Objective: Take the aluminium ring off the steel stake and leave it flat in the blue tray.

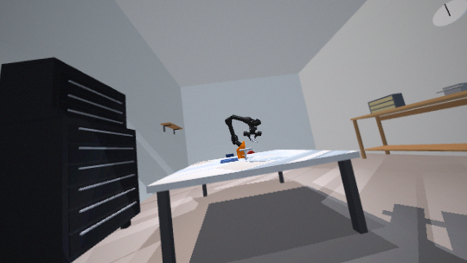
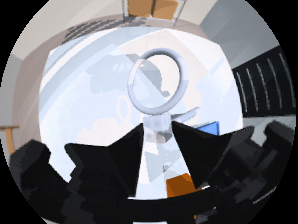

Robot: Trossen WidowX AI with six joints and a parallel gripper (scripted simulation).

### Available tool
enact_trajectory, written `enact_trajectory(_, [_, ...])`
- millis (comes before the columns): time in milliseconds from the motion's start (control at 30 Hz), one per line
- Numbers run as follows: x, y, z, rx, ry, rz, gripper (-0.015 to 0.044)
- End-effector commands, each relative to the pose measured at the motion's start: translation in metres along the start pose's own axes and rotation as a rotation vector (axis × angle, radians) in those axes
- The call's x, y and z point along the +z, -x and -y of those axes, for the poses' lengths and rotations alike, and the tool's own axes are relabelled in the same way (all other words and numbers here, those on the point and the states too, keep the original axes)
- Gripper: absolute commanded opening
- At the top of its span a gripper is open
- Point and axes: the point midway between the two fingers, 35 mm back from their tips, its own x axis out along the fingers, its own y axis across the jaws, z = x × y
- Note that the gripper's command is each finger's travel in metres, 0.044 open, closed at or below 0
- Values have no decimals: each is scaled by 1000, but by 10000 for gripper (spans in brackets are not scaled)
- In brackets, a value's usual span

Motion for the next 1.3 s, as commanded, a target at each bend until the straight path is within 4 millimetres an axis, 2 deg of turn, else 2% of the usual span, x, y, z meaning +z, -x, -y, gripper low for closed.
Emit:
enact_trajectory(0, [-3,1,5,6,-85,22,0])
enact_trajectory(1267, [-44,4,44,152,-867,147,0])
